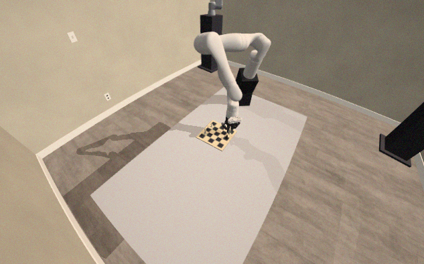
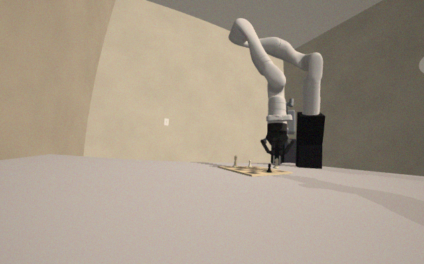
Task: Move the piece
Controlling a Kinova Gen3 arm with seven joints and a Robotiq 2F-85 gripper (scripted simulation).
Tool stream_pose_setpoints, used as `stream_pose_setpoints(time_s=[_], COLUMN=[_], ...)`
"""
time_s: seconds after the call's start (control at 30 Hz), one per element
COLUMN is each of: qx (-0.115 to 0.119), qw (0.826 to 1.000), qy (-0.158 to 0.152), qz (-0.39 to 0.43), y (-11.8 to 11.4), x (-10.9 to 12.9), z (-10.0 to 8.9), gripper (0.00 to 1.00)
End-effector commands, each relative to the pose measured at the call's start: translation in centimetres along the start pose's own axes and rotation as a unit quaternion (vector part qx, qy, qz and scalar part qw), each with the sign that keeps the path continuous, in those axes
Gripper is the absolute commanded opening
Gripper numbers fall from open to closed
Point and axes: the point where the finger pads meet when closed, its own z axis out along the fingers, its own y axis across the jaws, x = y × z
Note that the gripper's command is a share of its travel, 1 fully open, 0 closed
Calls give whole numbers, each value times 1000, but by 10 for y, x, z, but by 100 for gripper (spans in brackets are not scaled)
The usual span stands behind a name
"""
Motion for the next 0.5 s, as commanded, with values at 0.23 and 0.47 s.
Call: stream_pose_setpoints(time_s=[0.23, 0.47], qx=[-6, -6], qw=[1000, 1000], qy=[3, 3], qz=[-2, -2], y=[5, 5], x=[2, 2], z=[-54, -85], gripper=[0, 0])
